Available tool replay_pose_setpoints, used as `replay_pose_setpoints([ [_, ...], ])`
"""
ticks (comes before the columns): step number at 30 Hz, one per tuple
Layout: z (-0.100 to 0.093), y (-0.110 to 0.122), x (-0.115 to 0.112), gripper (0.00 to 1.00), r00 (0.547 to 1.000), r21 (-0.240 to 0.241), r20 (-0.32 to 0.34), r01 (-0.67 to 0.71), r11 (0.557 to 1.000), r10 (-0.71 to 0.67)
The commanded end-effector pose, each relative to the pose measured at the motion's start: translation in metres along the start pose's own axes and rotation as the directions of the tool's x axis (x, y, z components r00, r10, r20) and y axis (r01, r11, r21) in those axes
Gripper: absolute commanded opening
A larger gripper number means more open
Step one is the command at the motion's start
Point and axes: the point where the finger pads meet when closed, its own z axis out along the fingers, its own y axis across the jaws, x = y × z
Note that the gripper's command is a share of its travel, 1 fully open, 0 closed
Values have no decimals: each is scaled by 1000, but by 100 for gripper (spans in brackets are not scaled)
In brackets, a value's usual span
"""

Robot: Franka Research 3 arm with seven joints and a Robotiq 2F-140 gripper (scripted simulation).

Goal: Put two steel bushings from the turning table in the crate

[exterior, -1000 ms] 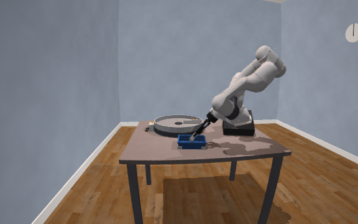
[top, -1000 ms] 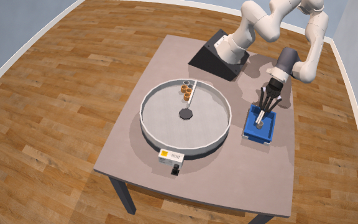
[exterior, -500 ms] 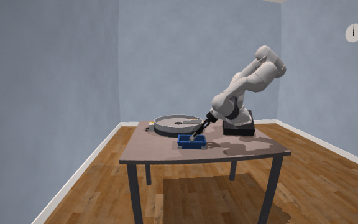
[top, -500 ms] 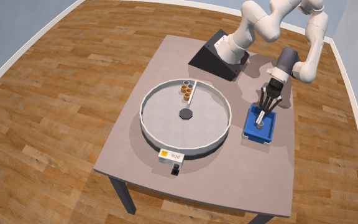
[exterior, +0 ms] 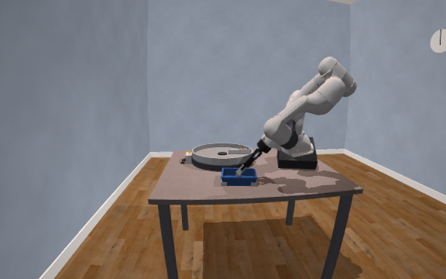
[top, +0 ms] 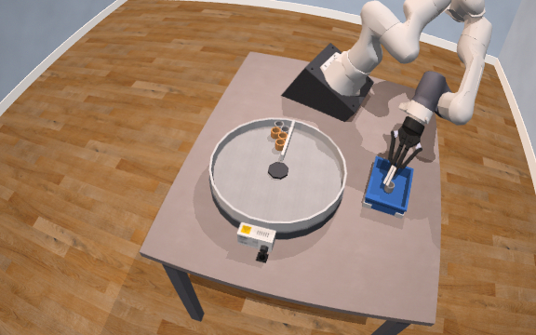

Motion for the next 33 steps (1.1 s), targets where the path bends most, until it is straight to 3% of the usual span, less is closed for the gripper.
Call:
replay_pose_setpoints([
  [1, 0, 1, 0, 0, 1000, -1, -1, -6, 1000, 6],
  [33, 4, 0, 4, 0, 1000, -1, -1, -6, 1000, 6],
])
